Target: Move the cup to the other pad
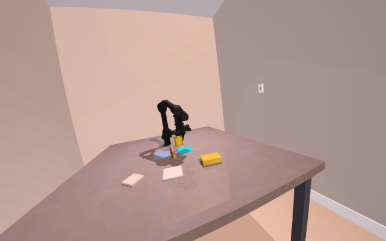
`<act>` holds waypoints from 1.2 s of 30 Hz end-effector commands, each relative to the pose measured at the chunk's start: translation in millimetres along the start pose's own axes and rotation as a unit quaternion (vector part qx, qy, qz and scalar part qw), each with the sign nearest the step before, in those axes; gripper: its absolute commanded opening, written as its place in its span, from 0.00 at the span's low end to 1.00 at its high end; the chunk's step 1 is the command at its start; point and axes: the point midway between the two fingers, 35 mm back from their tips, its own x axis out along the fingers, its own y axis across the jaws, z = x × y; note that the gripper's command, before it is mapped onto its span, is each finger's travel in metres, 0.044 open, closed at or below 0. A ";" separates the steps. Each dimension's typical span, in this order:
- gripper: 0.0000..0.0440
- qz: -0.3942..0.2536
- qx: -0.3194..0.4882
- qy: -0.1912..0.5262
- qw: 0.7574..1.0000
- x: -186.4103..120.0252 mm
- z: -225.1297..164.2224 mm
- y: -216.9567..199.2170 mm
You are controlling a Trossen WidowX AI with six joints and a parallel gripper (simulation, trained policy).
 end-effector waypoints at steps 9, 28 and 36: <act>0.00 0.005 -0.012 -0.007 1.000 19.8 0.4 34.6; 0.19 -0.001 -0.003 -0.028 1.000 49.9 -8.1 42.7; 0.33 0.013 0.007 -0.068 0.998 37.0 3.2 42.7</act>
